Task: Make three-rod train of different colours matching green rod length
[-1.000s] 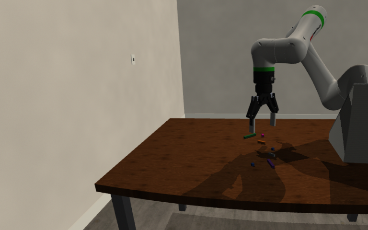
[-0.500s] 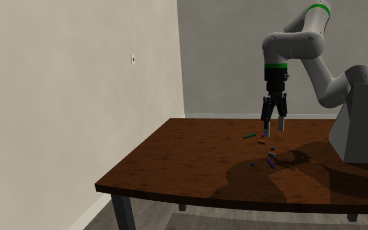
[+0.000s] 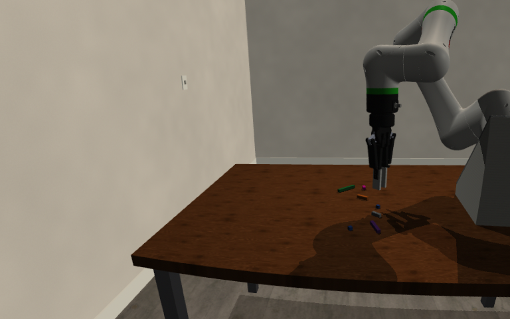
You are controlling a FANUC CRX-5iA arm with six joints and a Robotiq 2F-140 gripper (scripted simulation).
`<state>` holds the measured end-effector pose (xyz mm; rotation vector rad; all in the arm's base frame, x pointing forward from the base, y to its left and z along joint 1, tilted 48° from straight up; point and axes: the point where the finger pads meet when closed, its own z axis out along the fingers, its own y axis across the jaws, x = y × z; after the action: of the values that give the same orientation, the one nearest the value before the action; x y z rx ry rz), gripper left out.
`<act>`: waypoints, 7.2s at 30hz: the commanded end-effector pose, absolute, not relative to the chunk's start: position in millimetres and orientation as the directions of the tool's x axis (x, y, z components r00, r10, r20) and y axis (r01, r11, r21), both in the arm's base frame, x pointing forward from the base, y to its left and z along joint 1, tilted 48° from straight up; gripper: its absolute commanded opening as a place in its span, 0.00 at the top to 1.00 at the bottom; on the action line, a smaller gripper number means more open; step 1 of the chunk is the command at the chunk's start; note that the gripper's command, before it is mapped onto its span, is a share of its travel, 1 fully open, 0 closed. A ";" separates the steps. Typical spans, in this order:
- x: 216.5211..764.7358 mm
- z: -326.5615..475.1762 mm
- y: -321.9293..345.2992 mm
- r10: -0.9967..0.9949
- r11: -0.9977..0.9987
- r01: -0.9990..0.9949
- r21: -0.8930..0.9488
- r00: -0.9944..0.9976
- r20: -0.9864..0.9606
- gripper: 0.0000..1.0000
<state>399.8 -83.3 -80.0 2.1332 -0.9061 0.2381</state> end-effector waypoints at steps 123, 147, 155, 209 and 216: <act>393.7 -116.2 -122.3 -0.527 -0.433 -0.675 0.597 0.727 0.440 0.85; 391.9 -126.1 -133.1 -0.527 -0.433 -0.675 0.597 0.727 0.440 0.85; 391.9 -126.1 -133.1 -0.527 -0.433 -0.675 0.597 0.727 0.440 0.85; 391.9 -126.1 -133.1 -0.527 -0.433 -0.675 0.597 0.727 0.440 0.97; 391.9 -126.1 -133.1 -0.527 -0.433 -0.675 0.597 0.727 0.440 0.97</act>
<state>391.8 -133.3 -126.1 2.1333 -0.9062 0.2382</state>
